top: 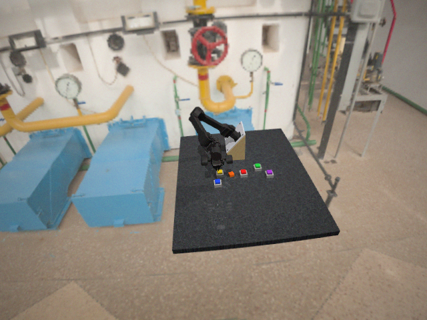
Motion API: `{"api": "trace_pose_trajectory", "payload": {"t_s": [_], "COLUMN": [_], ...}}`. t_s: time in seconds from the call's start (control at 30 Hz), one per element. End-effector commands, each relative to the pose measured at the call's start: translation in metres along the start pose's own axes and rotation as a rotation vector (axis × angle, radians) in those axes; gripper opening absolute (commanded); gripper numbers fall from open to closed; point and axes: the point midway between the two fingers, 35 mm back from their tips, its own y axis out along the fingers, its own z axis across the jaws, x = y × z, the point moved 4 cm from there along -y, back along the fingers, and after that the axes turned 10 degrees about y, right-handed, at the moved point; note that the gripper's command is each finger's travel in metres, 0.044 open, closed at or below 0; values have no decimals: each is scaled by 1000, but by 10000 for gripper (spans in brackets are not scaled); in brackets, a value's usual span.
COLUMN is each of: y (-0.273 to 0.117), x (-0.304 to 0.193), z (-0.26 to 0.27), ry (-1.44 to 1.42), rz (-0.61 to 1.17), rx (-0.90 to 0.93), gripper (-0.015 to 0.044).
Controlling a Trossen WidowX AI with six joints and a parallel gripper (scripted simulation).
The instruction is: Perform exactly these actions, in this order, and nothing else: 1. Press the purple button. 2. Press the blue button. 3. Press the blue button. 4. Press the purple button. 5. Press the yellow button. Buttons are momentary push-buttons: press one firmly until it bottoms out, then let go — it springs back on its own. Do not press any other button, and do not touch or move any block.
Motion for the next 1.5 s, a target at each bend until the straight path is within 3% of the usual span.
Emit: {"api": "trace_pose_trajectory", "payload": {"t_s": [0.0,0.13,0.33,1.47], "y": [1,4,63,95], "x": [-5,-5,-6,-6], "z": [-6,-6,-7,-8], "ry": [-35,-35,-35,-35], "rz": [7,7,6,6], "rx": [-10,-10,-13,-14], "gripper": [20,20,20,20]}}
